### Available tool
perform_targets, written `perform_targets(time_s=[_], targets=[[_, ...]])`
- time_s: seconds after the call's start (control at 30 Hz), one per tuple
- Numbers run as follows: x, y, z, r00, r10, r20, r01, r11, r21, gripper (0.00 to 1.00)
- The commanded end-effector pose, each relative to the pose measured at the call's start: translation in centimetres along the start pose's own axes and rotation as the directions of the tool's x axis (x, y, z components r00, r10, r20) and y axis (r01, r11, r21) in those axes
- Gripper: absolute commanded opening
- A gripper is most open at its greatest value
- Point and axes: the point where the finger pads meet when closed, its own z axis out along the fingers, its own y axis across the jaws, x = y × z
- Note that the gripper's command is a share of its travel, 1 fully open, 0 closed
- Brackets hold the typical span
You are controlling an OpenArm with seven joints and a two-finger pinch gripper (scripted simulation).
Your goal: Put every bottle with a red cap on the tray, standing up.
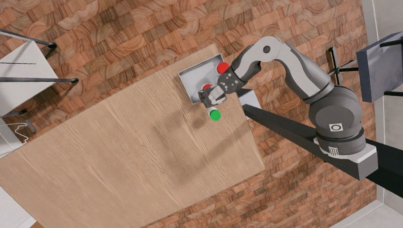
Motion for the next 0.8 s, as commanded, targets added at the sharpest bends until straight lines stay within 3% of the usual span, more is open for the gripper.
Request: perform_targets(time_s=[0.0, 0.3, 0.77], targets=[[0.0, 0.1, -0.1, 1.0, 0.0, -0.001, 0.0, 1.0, -0.003, 0.52], [0.0, 0.1, -0.1, 1.0, 0.0, -0.001, 0.0, 1.0, -0.003, 0.52], [0.1, 0.1, -1.6, 1.0, 0.0, 0.0, 0.0, 1.0, -0.003, 0.52]])
